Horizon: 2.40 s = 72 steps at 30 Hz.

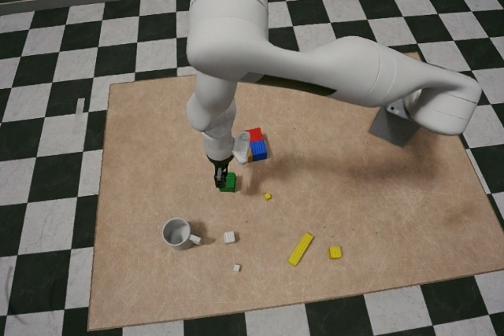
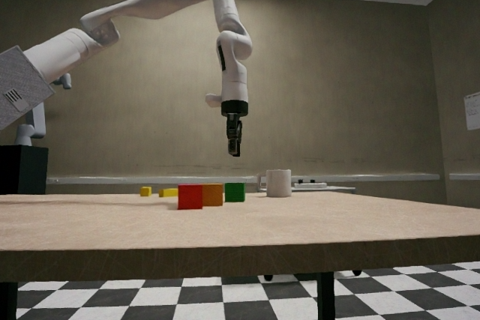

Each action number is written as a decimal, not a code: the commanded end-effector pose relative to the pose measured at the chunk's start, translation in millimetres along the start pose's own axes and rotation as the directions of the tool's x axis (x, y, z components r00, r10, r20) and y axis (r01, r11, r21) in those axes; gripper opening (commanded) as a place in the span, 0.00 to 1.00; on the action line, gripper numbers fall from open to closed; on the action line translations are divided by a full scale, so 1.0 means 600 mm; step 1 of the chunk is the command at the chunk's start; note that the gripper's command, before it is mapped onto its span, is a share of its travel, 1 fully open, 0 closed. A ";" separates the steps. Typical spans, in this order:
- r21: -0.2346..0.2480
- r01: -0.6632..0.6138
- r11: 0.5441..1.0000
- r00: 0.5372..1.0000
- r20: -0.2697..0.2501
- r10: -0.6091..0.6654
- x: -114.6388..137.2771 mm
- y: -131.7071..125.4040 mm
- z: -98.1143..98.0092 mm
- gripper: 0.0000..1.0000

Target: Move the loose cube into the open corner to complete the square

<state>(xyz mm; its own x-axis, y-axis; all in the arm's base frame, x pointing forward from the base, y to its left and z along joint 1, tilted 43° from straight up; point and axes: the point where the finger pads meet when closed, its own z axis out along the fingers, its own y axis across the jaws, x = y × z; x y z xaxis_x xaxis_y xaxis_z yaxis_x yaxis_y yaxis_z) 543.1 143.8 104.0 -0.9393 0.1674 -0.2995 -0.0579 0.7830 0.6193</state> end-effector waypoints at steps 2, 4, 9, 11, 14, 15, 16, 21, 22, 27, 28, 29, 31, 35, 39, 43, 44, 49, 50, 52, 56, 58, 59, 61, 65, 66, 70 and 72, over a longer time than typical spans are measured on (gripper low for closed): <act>0.001 -0.003 1.000 1.000 0.001 0.003 -0.001 0.000 -0.001 1.00; 0.001 -0.010 1.000 1.000 0.001 0.010 -0.001 -0.001 -0.001 1.00; 0.001 -0.056 0.998 0.998 -0.001 0.056 0.001 -0.001 0.000 1.00; 0.002 -0.088 0.996 0.996 -0.003 0.088 0.002 -0.001 0.000 1.00; 0.002 -0.107 0.994 0.994 -0.004 0.107 0.002 -0.002 0.000 1.00; 0.003 -0.128 0.992 0.992 -0.004 0.128 0.003 -0.002 0.000 1.00; 0.003 -0.151 0.988 0.988 -0.005 0.151 0.003 -0.002 0.001 1.00; 0.007 -0.294 0.956 0.956 -0.010 0.294 0.007 -0.003 0.002 1.00; 0.008 -0.327 0.945 0.945 -0.010 0.327 0.008 -0.004 0.002 1.00; 0.013 -0.504 0.864 0.864 -0.012 0.504 0.011 -0.005 0.004 1.00; 0.014 -0.540 0.842 0.842 -0.012 0.540 0.011 -0.005 0.004 1.00; 0.014 -0.540 0.842 0.842 -0.012 0.540 0.011 -0.005 0.004 1.00; 0.015 -0.576 0.818 0.818 -0.012 0.576 0.012 -0.005 0.004 1.00; 0.018 -0.711 0.703 0.703 -0.010 0.711 0.013 -0.005 0.004 1.00; 0.018 -0.823 0.567 0.567 -0.006 0.823 0.012 -0.005 0.004 1.00; 0.015 -0.906 0.424 0.424 -0.002 0.906 0.011 -0.004 0.004 1.00; 0.014 -0.921 0.388 0.388 -0.002 0.921 0.010 -0.004 0.004 1.00; 0.011 -0.958 0.288 0.288 0.000 0.958 0.009 -0.003 0.003 1.00; 0.010 -0.967 0.256 0.256 0.000 0.967 0.008 -0.003 0.003 1.00; 0.007 -0.980 0.199 0.199 0.001 0.980 0.007 -0.003 0.002 1.00; 0.003 -0.994 0.105 0.105 0.001 0.994 0.005 -0.002 0.001 1.00; 0.001 -0.998 0.070 0.070 0.001 0.998 0.004 -0.002 0.001 1.00; 0.000 -0.998 0.055 0.055 0.001 0.998 0.003 -0.001 0.001 1.00; -0.001 -0.999 0.032 0.032 0.001 0.999 0.003 -0.001 0.001 1.00; -0.002 -1.000 0.016 0.016 0.001 1.000 0.002 -0.001 0.001 1.00; -0.002 -1.000 0.010 0.010 0.001 1.000 0.002 -0.001 0.001 1.00; -0.003 -1.000 0.001 0.001 0.000 1.000 0.002 -0.001 0.000 1.00; -0.003 -1.000 0.000 0.000 0.000 1.000 0.002 -0.001 0.000 1.00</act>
<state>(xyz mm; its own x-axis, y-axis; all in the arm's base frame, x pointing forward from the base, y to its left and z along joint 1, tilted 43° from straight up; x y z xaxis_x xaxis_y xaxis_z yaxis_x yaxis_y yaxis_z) 541.9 143.8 102.5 -0.0574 0.7830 0.6194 0.9388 -0.1687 0.3002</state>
